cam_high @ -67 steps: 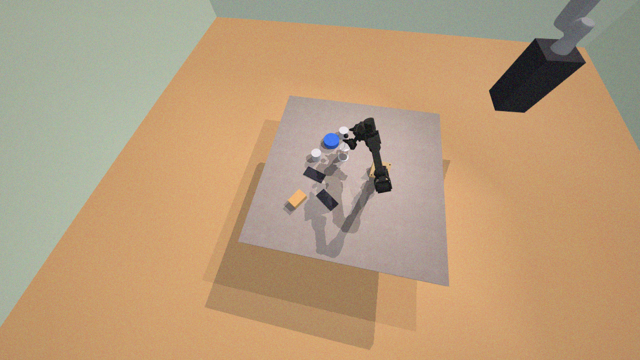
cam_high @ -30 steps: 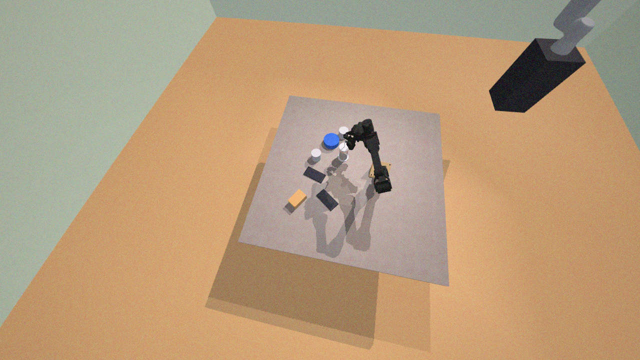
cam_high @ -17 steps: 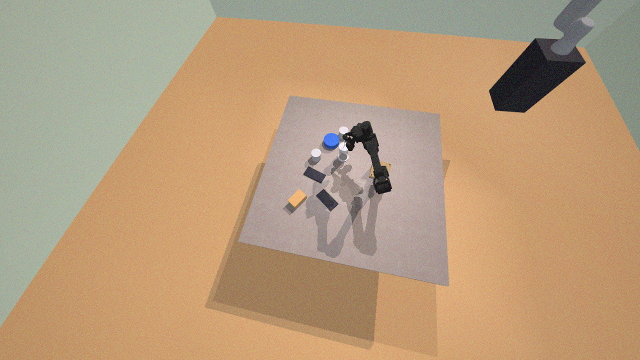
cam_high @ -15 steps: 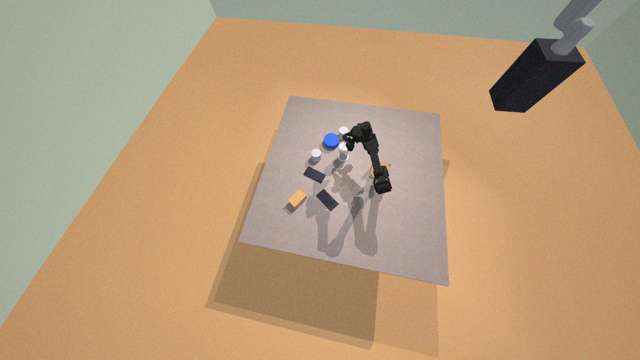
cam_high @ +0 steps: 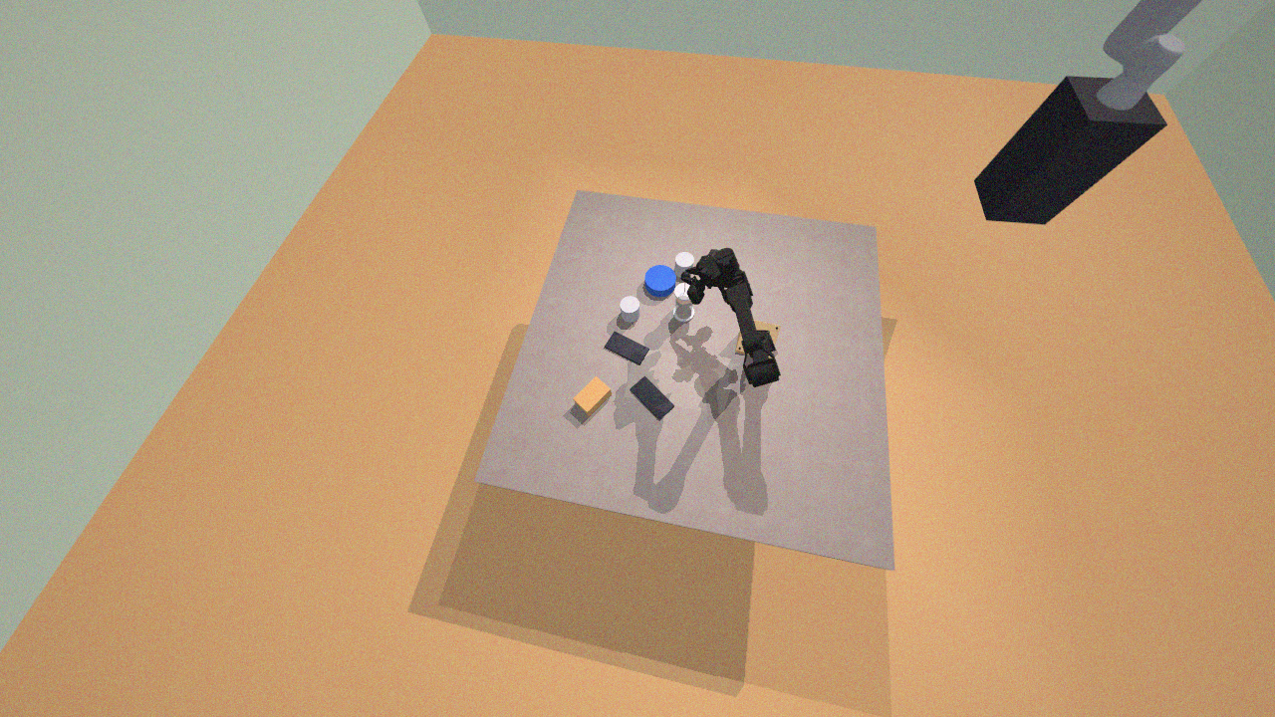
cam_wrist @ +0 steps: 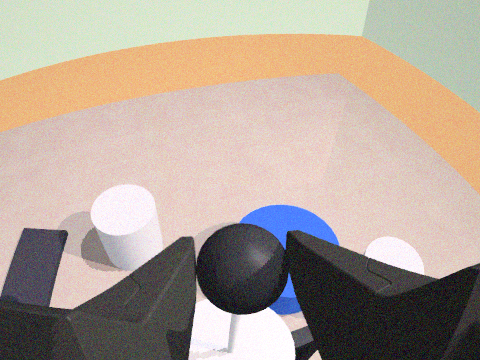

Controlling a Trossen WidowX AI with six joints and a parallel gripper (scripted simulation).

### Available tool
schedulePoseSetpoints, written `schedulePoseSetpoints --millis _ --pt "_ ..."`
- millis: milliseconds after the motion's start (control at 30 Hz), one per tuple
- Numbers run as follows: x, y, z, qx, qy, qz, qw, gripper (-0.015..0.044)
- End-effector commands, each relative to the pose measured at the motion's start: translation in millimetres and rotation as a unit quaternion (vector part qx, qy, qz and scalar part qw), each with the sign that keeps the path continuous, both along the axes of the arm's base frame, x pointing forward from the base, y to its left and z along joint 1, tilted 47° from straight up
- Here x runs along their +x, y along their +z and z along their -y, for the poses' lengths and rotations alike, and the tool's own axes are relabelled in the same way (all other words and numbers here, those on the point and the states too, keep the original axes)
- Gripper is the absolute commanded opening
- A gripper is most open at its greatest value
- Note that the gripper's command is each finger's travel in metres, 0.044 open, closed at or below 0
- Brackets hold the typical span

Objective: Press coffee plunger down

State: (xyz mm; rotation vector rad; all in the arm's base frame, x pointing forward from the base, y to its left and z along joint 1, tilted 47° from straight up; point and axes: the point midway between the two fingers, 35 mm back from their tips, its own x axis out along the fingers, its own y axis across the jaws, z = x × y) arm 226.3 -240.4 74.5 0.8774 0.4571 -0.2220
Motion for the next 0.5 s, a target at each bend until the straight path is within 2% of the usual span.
schedulePoseSetpoints --millis 0,467 --pt "1.3 -17.1 -16.3 0.021 0.006 -0.013 1.000 0.0119" --pt "7.1 -32.4 -32.1 0.021 0.005 -0.012 1.000 0.0119"
